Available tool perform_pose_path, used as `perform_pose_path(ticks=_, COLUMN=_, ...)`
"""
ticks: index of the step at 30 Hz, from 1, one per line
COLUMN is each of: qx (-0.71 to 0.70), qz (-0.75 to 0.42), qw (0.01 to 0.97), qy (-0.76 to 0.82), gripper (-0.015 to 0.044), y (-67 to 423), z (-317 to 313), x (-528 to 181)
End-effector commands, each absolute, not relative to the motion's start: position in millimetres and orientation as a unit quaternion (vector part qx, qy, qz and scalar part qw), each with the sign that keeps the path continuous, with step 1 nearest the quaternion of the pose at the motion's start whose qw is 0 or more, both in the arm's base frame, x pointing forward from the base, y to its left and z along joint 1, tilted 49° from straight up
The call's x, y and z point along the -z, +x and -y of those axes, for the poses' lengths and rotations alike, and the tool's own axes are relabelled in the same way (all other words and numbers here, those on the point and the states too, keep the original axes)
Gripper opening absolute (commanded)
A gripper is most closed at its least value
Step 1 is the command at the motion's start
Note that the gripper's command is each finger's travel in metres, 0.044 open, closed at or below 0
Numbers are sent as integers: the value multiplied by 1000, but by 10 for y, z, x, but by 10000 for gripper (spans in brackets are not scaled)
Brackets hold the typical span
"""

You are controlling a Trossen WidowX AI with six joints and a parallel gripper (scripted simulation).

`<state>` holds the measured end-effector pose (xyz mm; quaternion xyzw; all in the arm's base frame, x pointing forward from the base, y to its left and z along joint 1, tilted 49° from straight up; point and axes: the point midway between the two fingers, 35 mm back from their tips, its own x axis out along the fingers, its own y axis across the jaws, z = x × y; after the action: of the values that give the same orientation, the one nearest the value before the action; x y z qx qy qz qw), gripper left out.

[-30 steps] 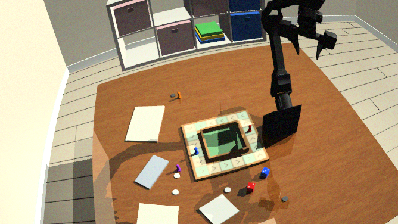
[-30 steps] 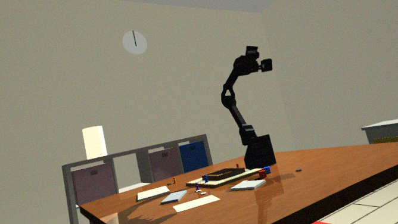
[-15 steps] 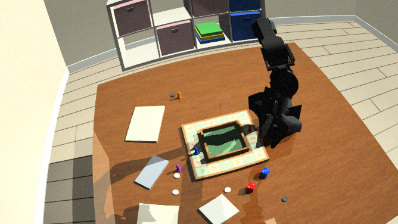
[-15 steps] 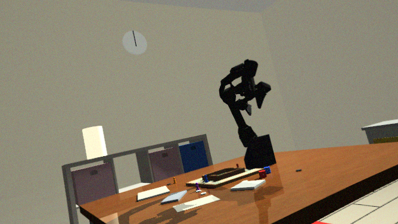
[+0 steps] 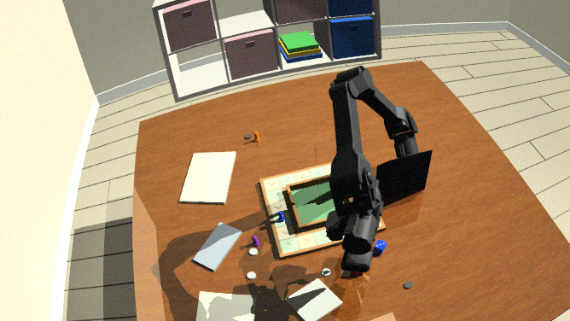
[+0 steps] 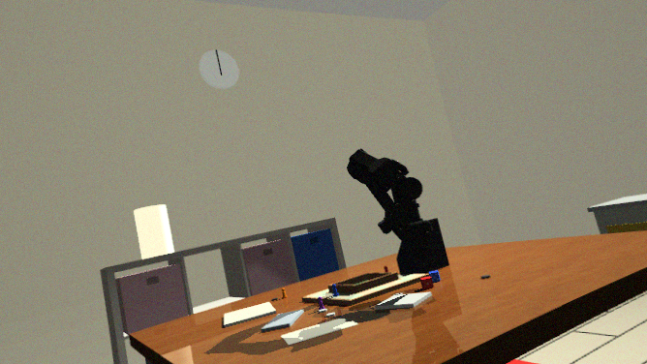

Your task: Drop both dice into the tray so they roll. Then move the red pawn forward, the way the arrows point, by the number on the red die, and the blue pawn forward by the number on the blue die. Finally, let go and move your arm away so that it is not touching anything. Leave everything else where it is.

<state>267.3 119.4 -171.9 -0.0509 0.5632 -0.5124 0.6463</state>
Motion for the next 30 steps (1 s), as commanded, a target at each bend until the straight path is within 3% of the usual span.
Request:
perform_pose_path(ticks=1, qx=519, qz=-556, qw=647, qy=-46, gripper=275, y=2655, z=-1174, x=1760)
perform_pose_path(ticks=30, qx=520, qz=-555, qw=648, qy=-46, gripper=275, y=2617, z=-839, x=2135)
